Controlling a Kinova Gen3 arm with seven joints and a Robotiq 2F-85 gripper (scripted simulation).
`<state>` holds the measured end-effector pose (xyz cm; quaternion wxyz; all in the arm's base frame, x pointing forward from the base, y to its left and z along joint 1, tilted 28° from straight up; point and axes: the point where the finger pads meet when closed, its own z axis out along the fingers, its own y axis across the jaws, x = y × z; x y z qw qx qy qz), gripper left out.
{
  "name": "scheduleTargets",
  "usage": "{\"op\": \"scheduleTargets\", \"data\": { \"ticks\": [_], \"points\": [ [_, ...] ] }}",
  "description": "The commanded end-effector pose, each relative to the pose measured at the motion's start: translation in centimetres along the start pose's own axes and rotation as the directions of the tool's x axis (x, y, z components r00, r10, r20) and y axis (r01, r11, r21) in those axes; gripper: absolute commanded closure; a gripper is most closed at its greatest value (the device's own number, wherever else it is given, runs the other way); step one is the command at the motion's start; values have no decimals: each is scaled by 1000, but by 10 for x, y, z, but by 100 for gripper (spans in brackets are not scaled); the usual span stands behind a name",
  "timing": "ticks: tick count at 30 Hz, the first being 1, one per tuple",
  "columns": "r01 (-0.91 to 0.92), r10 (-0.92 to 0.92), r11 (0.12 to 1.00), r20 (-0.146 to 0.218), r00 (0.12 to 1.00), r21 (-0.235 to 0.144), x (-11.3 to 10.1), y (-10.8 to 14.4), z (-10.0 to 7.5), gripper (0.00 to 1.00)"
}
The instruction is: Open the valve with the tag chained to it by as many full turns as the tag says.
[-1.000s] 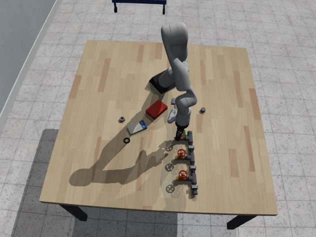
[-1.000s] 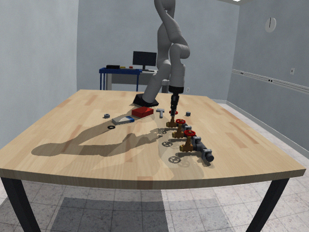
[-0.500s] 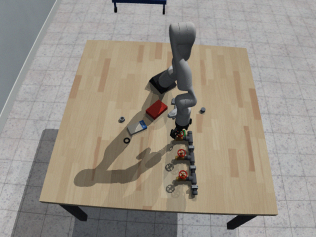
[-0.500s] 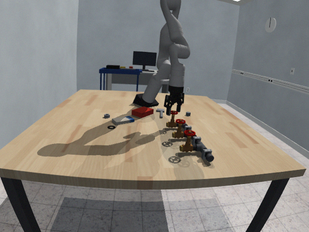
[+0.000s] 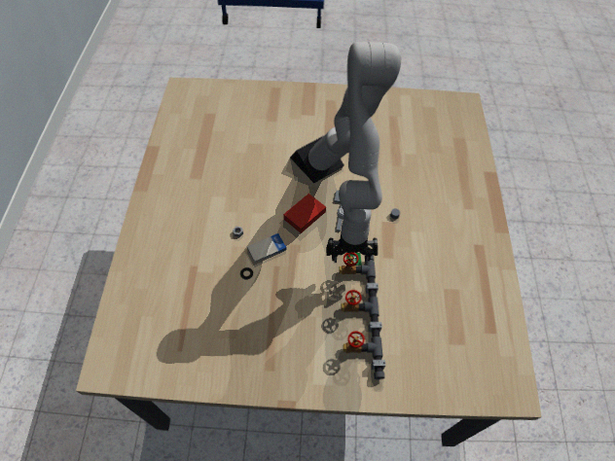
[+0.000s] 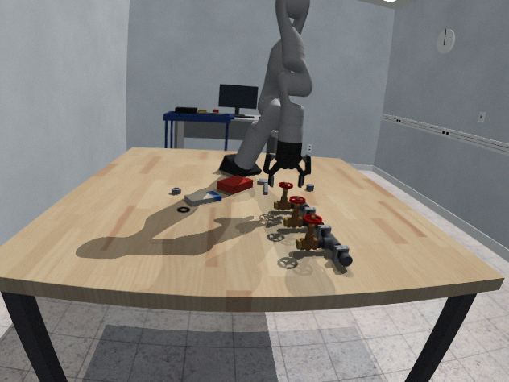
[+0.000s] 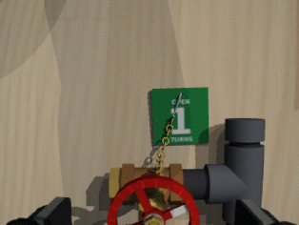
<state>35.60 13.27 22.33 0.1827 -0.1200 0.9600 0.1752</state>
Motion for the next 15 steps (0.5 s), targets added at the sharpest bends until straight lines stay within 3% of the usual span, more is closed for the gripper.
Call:
{"op": "scheduleTargets", "data": {
  "ticks": [1, 3, 6, 15],
  "points": [
    [-275, 275, 961, -6, 961, 18, 0, 0, 0, 0],
    [-275, 275, 961, -6, 961, 18, 0, 0, 0, 0],
    [-447, 447, 894, -3, 894, 20, 0, 0, 0, 0],
    [-784, 784, 620, 6, 620, 19, 0, 0, 0, 0]
  ]
}}
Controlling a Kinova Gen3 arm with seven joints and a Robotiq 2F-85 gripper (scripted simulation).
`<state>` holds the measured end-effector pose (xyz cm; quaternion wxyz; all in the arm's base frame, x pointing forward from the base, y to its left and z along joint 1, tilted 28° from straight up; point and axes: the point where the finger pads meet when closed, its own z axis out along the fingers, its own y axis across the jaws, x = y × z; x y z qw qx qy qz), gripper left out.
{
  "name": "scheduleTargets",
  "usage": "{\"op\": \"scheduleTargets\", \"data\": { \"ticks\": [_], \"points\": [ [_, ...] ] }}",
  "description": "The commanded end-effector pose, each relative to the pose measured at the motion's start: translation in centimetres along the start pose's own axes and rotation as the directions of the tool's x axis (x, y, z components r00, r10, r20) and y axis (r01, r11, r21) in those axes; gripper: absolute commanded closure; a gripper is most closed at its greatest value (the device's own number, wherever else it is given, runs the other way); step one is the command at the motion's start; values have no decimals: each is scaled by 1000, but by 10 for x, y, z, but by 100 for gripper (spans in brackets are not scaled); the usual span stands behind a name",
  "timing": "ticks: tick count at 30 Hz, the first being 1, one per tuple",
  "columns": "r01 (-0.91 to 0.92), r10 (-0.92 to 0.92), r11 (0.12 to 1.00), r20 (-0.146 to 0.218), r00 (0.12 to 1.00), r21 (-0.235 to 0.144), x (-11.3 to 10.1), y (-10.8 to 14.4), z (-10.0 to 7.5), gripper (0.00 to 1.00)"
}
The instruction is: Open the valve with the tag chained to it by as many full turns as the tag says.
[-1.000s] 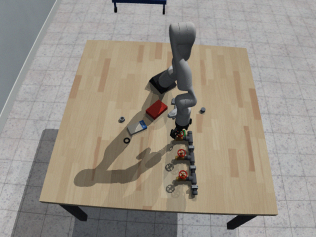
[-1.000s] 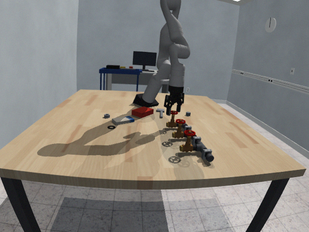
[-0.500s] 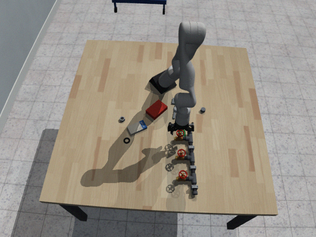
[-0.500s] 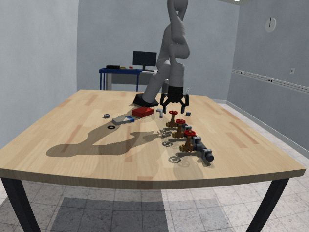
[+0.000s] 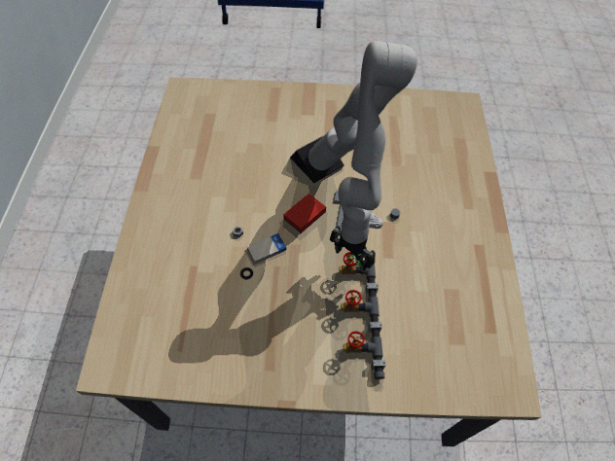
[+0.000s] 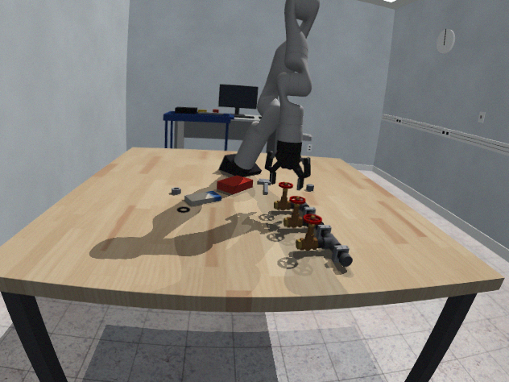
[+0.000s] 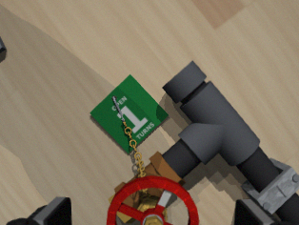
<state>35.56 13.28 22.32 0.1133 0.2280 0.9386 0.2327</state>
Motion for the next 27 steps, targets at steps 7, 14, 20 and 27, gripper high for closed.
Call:
{"op": "scheduleTargets", "data": {
  "ticks": [7, 14, 20, 27],
  "points": [
    [-361, 361, 932, 7, 932, 30, 0, 0, 0, 0],
    [-545, 545, 838, 13, 838, 28, 0, 0, 0, 0],
    [-643, 643, 765, 16, 766, 26, 0, 0, 0, 0],
    [-691, 691, 722, 18, 722, 25, 0, 0, 0, 0]
  ]
}}
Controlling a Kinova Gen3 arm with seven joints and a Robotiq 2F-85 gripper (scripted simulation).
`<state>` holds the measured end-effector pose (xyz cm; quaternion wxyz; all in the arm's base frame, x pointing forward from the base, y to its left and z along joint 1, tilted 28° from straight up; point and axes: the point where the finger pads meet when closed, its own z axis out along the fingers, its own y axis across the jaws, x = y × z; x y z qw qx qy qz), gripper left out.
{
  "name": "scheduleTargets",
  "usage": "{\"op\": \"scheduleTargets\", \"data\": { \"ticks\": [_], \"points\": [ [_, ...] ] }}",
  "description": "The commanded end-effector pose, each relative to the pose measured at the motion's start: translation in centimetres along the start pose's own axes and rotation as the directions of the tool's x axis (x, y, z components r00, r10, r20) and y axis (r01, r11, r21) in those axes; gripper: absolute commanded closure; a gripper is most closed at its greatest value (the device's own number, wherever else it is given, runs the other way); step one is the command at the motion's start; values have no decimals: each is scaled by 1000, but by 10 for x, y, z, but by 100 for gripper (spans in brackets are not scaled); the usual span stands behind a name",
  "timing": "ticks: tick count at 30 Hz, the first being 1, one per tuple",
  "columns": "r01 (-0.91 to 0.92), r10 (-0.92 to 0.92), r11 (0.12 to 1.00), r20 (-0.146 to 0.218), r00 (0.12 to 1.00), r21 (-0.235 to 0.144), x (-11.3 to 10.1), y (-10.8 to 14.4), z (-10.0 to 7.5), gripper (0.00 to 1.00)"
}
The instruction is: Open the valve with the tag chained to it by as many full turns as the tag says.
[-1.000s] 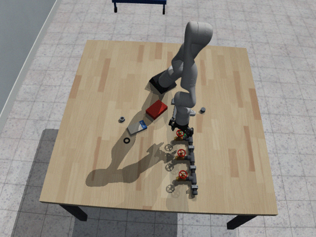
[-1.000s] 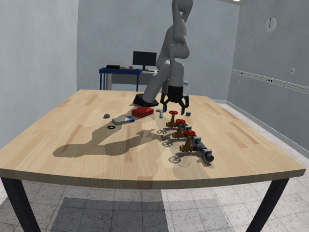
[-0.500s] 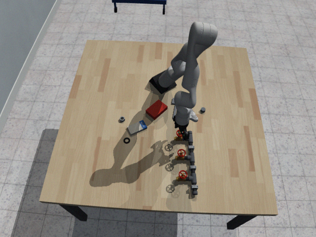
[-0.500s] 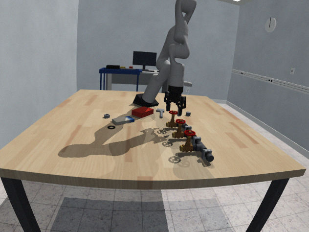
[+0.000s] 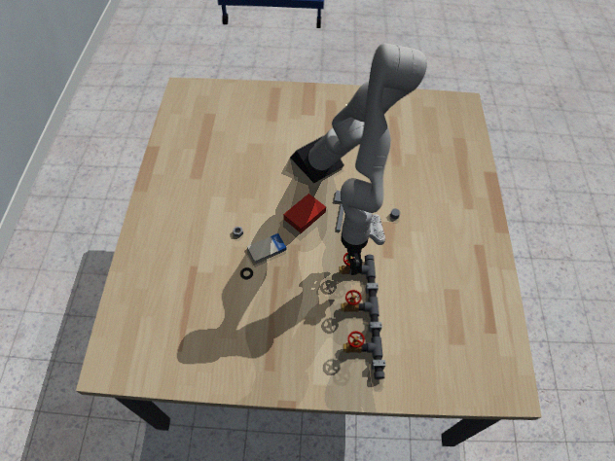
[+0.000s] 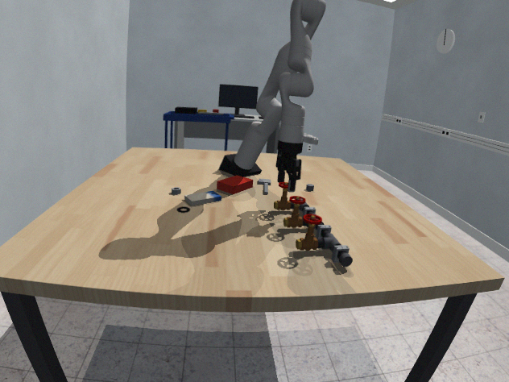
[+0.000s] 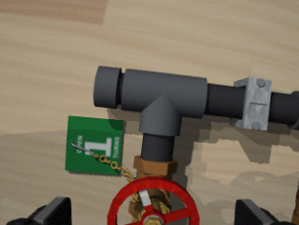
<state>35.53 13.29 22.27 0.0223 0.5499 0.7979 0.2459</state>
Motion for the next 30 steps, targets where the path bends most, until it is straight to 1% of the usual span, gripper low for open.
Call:
{"op": "scheduleTargets", "data": {
  "ticks": [1, 16, 17, 30],
  "points": [
    [-43, 43, 999, 4, 999, 4, 0, 0, 0, 0],
    [-83, 83, 997, 4, 997, 4, 0, 0, 0, 0],
    [-83, 83, 997, 4, 997, 4, 0, 0, 0, 48],
    [-83, 83, 997, 4, 997, 4, 0, 0, 0, 48]
  ]
}}
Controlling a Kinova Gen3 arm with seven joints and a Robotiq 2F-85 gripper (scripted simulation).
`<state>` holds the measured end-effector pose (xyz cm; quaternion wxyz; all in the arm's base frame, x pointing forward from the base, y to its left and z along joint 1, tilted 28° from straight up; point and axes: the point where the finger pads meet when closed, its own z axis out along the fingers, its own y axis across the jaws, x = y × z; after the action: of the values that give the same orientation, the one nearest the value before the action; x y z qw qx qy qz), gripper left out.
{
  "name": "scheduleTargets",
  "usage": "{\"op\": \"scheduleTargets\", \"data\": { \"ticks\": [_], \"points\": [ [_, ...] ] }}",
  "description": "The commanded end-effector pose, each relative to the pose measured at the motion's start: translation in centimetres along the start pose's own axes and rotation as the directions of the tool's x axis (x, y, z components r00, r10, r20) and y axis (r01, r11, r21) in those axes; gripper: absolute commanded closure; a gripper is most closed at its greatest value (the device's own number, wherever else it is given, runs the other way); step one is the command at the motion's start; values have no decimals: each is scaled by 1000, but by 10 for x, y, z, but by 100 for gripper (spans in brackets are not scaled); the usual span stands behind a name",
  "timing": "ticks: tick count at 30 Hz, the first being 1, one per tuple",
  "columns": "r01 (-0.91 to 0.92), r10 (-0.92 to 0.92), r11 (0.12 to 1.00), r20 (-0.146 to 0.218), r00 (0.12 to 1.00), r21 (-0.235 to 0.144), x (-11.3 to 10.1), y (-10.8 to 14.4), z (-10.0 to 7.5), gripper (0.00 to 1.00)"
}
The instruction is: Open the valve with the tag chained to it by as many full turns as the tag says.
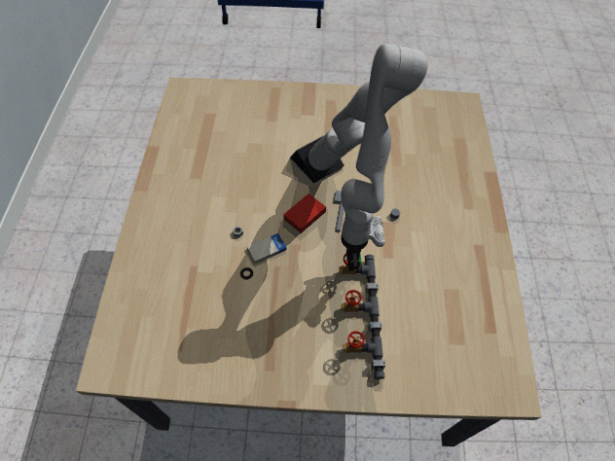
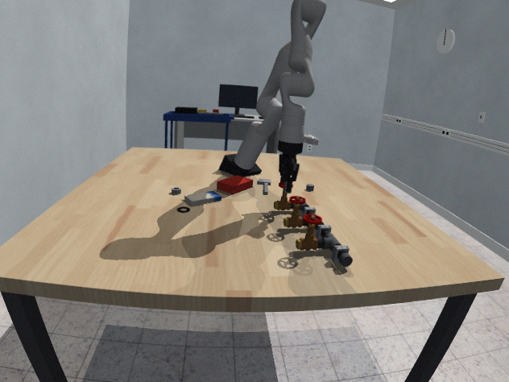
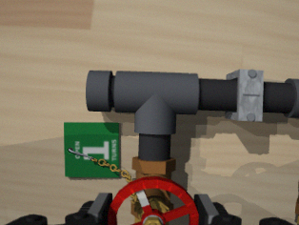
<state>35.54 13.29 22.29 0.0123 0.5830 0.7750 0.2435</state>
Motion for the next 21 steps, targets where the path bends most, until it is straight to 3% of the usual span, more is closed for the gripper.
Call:
{"op": "scheduleTargets", "data": {
  "ticks": [1, 21],
  "points": [
    [0, 0, 1000, 0, 1000, -1, 0, 0, 0, 48],
    [19, -19, 1000, 0, 1000, -1, 0, 0, 0, 48]
  ]
}}
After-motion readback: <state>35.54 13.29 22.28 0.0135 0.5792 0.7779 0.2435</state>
